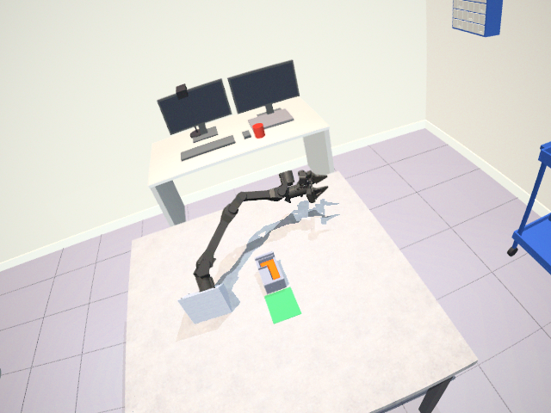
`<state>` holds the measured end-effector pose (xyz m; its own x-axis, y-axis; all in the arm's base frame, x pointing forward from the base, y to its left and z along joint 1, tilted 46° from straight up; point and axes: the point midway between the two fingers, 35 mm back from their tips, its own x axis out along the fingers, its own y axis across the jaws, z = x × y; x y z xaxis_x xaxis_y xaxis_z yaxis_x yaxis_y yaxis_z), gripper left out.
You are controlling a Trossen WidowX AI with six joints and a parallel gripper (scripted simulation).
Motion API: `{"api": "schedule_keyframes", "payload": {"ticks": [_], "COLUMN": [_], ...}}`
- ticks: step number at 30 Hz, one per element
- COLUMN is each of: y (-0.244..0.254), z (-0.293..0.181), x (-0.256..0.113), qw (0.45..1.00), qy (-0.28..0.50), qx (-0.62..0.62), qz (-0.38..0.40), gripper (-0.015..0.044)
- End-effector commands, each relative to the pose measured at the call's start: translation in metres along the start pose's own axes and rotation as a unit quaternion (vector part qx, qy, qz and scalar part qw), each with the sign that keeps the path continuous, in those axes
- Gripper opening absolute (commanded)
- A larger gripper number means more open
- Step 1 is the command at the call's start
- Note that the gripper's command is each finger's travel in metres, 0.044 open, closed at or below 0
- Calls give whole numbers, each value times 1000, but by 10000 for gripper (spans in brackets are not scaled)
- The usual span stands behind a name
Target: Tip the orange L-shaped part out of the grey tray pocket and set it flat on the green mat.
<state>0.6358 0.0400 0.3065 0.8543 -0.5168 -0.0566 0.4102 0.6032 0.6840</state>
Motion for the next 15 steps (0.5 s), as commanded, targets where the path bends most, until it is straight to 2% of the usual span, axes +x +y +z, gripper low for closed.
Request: {"api": "schedule_keyframes", "payload": {"ticks": [1, 5, 8, 11, 15], "y": [-3, -38, -93, -138, -199], "z": [-1, -7, -17, -22, -27], "x": [1, 9, 8, -5, -40], "qw": [1000, 991, 955, 912, 842], "qy": [6, 77, 194, 289, 422], "qx": [-9, -110, -224, -287, -335], "qz": [-1, -16, -29, -33, -26], "gripper": [374, 269, 190, 180, 180]}}
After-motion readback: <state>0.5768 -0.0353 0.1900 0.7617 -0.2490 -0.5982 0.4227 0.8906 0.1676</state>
